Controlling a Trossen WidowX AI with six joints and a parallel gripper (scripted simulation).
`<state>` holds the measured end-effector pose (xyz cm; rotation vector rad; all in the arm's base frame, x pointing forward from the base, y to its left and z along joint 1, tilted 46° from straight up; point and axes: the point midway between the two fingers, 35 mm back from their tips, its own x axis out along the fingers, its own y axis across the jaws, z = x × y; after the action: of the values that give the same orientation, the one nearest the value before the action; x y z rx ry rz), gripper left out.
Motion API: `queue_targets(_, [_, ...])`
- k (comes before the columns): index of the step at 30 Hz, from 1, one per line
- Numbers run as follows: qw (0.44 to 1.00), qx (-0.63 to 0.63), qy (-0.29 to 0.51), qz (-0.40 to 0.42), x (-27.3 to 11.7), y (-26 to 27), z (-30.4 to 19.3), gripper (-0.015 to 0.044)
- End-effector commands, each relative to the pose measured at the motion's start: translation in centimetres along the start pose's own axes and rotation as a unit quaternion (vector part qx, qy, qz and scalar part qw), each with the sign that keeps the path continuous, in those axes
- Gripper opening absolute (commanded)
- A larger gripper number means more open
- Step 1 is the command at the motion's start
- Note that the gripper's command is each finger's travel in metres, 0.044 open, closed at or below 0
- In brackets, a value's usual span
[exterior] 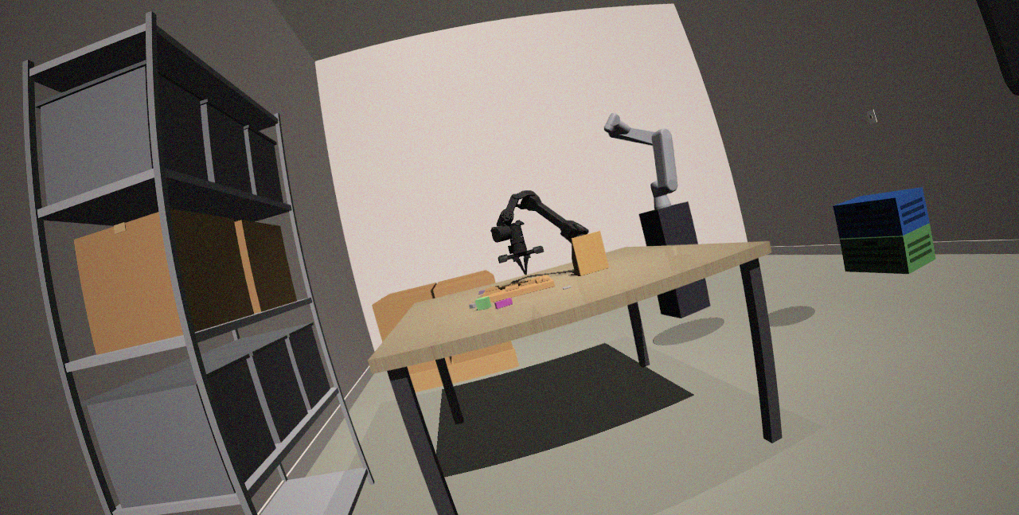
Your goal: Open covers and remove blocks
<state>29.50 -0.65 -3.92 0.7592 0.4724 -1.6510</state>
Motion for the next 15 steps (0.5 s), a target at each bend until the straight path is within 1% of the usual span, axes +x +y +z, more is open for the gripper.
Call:
queue_targets(1, [1.0, -0.003, -0.002, 0.0, 0.5, 0.0, 0.0, 0.0])
queue_targets(15, [1.0, -0.003, -0.002, 0.0, 1.9, 0.0, 0.0, 0.0])
